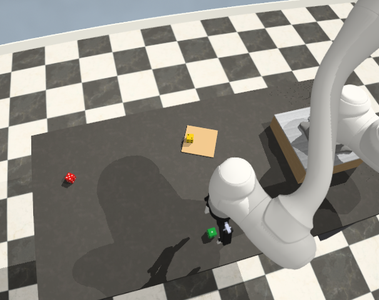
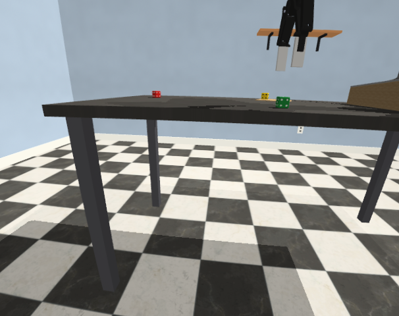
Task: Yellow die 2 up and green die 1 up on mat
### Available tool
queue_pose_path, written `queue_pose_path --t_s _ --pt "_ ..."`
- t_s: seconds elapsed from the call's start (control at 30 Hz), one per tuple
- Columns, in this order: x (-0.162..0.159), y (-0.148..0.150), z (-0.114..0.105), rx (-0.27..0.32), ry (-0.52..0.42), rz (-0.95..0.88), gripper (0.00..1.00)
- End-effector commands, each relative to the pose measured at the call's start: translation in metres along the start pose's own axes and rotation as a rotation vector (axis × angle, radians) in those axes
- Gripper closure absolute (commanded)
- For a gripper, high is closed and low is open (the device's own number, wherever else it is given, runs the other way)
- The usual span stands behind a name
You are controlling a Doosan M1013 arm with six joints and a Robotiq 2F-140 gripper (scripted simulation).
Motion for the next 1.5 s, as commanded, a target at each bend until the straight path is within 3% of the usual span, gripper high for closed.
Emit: queue_pose_path --t_s 0.0,1.47 --pt "0.0000 0.0000 -0.0001 0.000 0.000 0.000 0.65" --pt "0.0000 0.0000 0.0049 0.000 -0.001 -0.006 0.65"
Point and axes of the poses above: the point where the finger pads meet when closed, its own z axis out along the fingers, its own y axis across the jaws, x = y × z, the point moved 7 cm from there along -z, back along the fingers, and after that the axes turned 4 degrees about -z, right-handed, at the moved point
